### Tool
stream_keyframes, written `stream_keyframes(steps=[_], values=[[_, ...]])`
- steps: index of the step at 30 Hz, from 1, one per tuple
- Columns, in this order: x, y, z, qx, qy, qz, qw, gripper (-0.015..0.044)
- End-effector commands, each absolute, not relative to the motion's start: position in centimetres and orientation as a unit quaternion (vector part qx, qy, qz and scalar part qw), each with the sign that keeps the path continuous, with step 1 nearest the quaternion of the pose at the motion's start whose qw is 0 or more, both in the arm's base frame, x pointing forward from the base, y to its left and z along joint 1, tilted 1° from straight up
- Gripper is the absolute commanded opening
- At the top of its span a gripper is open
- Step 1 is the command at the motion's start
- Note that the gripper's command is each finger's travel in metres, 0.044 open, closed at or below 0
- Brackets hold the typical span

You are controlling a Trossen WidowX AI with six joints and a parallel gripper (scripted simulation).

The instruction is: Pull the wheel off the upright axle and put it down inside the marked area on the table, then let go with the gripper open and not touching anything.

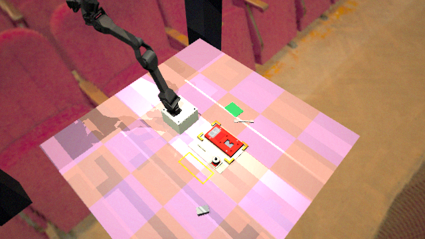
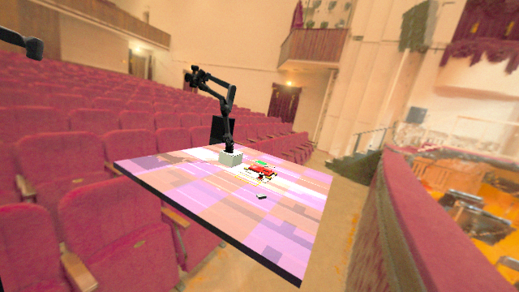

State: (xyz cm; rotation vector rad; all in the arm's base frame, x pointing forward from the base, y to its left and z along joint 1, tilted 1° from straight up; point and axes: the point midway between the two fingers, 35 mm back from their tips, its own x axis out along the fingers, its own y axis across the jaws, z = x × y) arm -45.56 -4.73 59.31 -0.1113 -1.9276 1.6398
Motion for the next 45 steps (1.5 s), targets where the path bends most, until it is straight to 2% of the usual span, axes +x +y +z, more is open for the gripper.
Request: stream_keyframes(steps=[1, 4, 15, 26, 45], values=[[-45.6, -4.9, 59.3, -0.041, -0.726, 0.618, 0.298, 0.0374], [-45.5, -7.0, 58.7, -0.026, -0.732, 0.623, 0.275, 0.03], [-44.2, -15.0, 57.2, 0.041, -0.727, 0.656, 0.199, 0.03], [-42.0, -24.4, 53.7, 0.104, -0.687, 0.715, 0.08, 0.03], [-31.8, -40.6, 46.5, 0.173, -0.566, 0.786, -0.177, 0.03]])
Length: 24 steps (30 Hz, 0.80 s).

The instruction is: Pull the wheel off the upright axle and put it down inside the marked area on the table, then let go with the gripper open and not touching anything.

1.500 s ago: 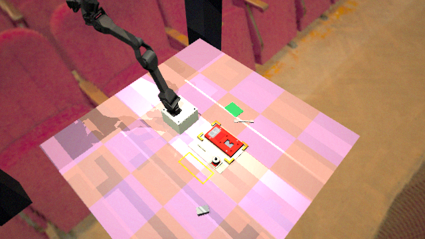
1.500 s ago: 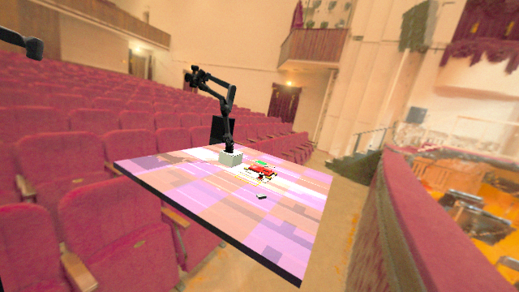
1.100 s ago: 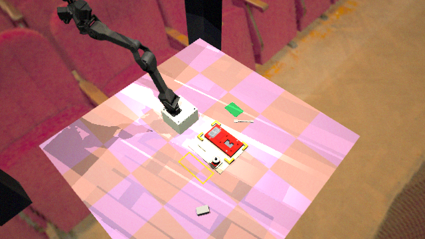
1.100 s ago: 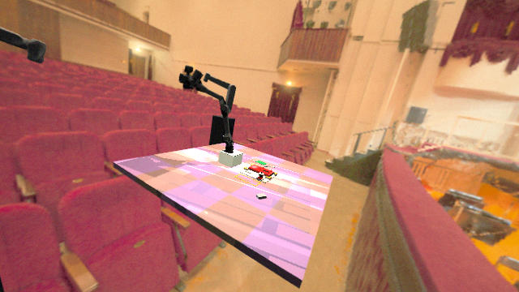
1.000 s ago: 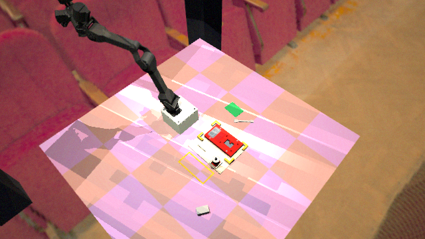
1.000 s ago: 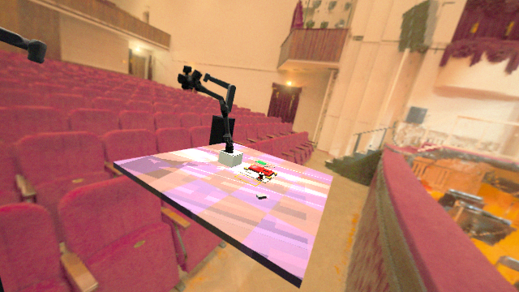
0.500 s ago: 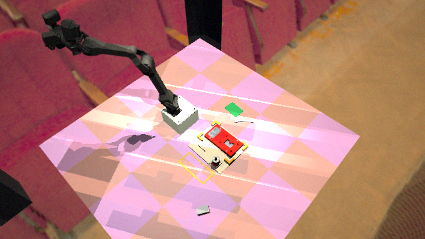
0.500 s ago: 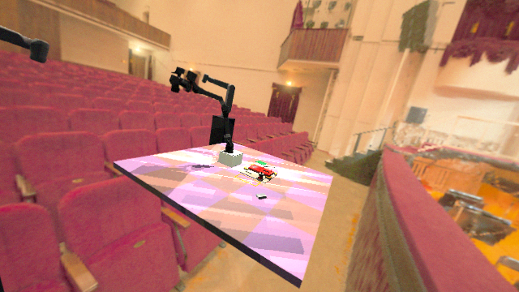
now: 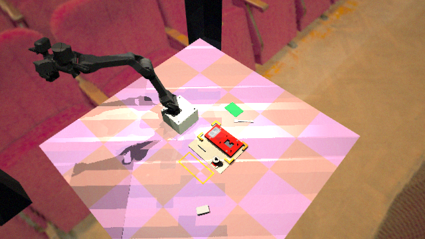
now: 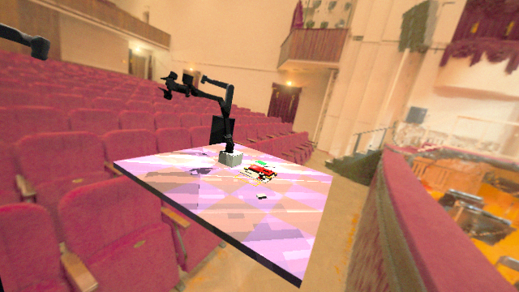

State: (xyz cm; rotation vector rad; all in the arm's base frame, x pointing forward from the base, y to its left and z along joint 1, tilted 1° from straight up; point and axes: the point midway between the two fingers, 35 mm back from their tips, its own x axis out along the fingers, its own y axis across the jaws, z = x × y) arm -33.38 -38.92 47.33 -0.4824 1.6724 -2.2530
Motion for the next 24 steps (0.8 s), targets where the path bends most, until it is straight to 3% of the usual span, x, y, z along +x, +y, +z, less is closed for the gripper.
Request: stream_keyframes(steps=[1, 24], values=[[-31.3, -41.2, 46.2, -0.174, 0.56, -0.788, 0.189, 0.03], [-11.9, -51.0, 37.1, -0.127, 0.436, -0.763, 0.46, 0.03]])
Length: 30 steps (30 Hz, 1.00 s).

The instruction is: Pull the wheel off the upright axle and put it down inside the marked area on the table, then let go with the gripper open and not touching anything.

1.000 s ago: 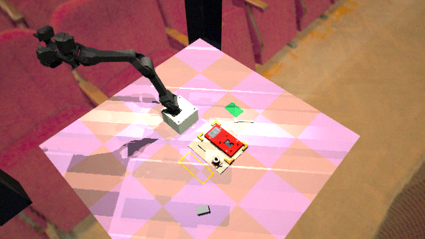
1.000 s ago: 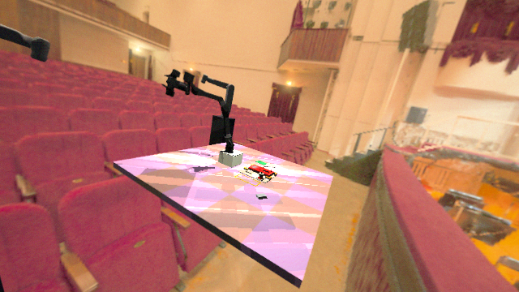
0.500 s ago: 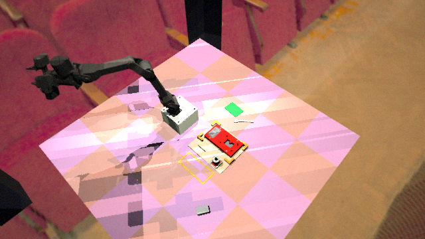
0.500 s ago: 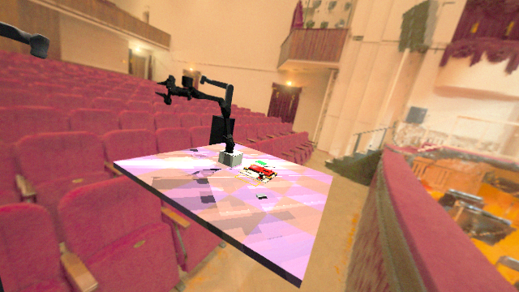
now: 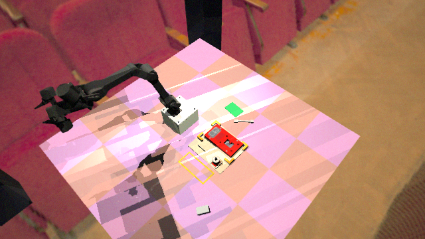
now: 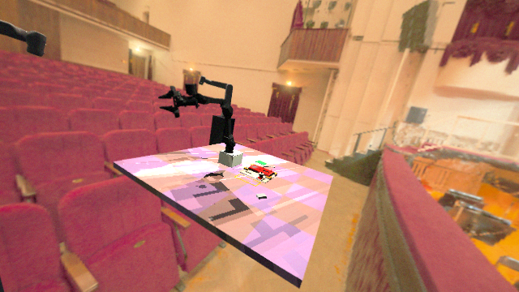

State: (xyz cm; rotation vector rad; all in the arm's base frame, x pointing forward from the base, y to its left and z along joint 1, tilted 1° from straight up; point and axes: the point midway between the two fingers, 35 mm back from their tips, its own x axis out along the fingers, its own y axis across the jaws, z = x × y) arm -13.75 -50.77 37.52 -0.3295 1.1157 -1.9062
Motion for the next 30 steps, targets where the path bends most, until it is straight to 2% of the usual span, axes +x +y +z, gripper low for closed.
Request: stream_keyframes(steps=[1, 16, 30], values=[[-11.1, -51.2, 36.8, -0.123, 0.432, -0.76, 0.469, 0.03], [3.8, -52.0, 30.0, -0.013, 0.357, -0.7, 0.619, 0.03], [18.0, -47.6, 23.6, 0.12, 0.323, -0.614, 0.71, 0.03]])
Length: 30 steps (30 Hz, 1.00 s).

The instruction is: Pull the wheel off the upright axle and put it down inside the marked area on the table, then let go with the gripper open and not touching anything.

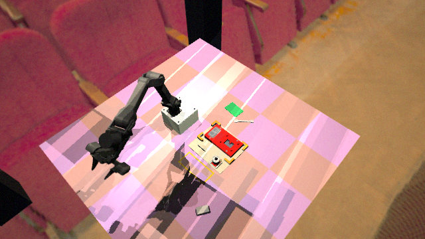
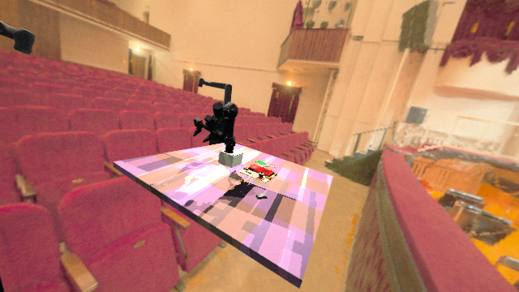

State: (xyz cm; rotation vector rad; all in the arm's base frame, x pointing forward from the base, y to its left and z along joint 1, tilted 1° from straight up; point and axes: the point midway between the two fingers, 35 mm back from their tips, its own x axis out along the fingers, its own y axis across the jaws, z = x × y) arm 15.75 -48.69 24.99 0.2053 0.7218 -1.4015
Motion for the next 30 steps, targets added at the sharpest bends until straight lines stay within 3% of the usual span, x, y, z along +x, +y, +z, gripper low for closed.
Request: stream_keyframes(steps=[1, 16, 30], values=[[18.9, -47.1, 23.1, 0.13, 0.322, -0.607, 0.714, 0.03], [31.1, -36.4, 16.3, 0.288, 0.339, -0.515, 0.732, 0.03], [37.5, -22.8, 10.6, 0.422, 0.397, -0.467, 0.668, 0.03]])
